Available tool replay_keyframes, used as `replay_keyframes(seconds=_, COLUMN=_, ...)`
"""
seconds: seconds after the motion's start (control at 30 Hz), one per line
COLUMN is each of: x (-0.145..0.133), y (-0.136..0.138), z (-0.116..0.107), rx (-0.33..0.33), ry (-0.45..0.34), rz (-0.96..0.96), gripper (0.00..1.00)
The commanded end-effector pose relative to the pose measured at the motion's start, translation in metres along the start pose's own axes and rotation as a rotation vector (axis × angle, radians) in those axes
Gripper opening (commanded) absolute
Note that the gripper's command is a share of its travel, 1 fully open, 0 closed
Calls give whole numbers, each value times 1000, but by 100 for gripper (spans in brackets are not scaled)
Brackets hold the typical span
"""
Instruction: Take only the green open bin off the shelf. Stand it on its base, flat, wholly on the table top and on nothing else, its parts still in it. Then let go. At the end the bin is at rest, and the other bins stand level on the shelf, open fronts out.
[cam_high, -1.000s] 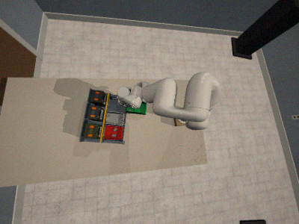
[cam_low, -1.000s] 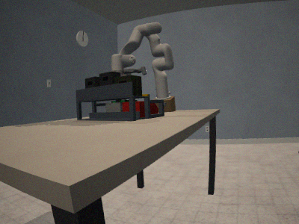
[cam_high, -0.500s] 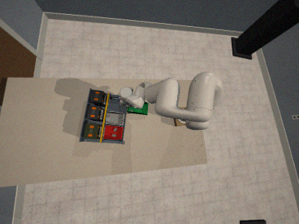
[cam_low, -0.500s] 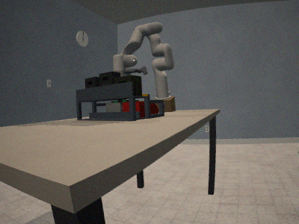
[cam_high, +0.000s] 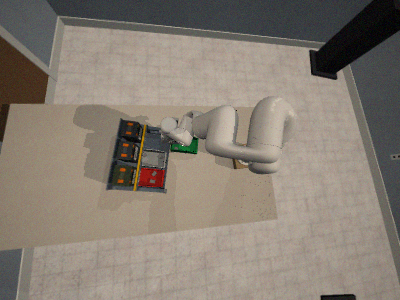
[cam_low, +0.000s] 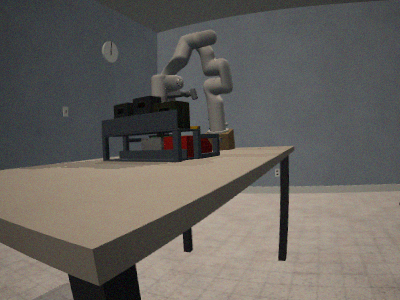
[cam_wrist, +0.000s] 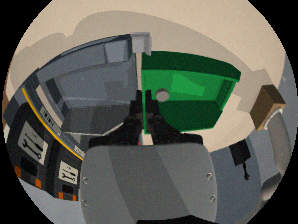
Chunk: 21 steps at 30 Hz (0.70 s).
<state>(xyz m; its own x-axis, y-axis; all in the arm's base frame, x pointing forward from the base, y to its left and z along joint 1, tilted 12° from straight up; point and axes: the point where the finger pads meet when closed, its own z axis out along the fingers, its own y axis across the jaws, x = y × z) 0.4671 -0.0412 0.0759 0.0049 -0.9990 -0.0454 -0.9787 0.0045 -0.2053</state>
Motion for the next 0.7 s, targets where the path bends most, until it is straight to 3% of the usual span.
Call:
replay_keyframes(seconds=0.0, x=0, y=-2, z=-1, rx=4, ry=0, rz=0, gripper=0)
replay_keyframes(seconds=0.67, x=0, y=-2, z=7, rx=4, ry=0, rz=0, gripper=0)
